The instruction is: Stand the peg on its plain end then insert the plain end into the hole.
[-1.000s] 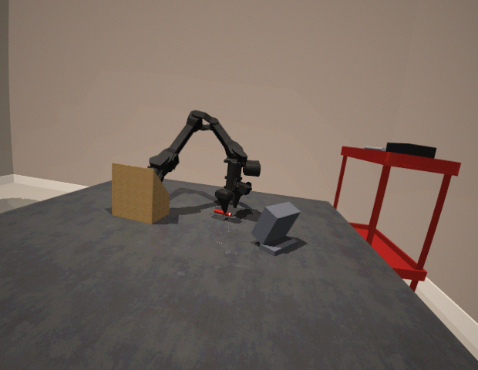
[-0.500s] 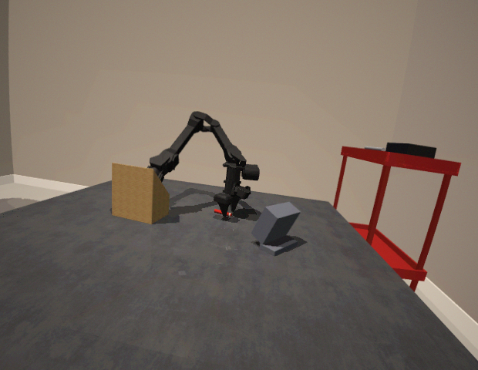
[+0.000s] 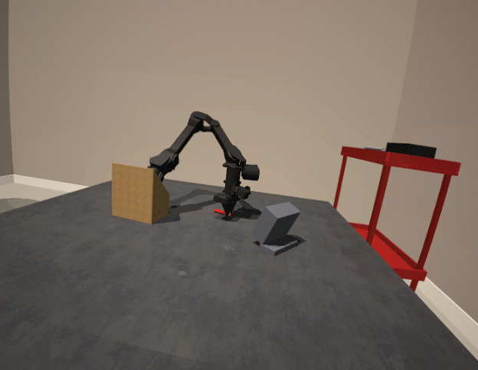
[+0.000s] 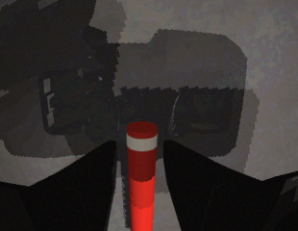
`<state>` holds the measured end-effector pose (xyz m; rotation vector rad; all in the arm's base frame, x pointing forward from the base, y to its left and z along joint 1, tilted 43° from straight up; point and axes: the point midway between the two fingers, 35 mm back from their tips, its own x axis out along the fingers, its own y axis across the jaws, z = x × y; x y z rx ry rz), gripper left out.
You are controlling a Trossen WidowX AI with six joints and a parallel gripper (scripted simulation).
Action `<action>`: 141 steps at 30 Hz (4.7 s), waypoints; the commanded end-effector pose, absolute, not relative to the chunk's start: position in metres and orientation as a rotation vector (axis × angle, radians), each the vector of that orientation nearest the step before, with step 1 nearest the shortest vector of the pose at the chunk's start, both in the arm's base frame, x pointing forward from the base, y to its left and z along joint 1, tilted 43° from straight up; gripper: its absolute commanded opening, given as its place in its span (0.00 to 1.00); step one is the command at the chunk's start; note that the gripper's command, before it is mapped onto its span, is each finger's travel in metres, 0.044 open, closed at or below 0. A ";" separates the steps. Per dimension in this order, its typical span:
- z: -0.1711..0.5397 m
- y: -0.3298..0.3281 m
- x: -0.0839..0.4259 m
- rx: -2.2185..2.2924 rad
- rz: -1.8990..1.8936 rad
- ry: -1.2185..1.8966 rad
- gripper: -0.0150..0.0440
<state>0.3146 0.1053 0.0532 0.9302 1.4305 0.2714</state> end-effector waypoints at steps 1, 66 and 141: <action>0.053 0.105 0.315 0.930 0.266 1.430 0.44; 0.074 0.096 0.290 0.925 0.057 1.024 0.34; 0.091 0.104 0.244 0.863 -0.234 0.422 0.34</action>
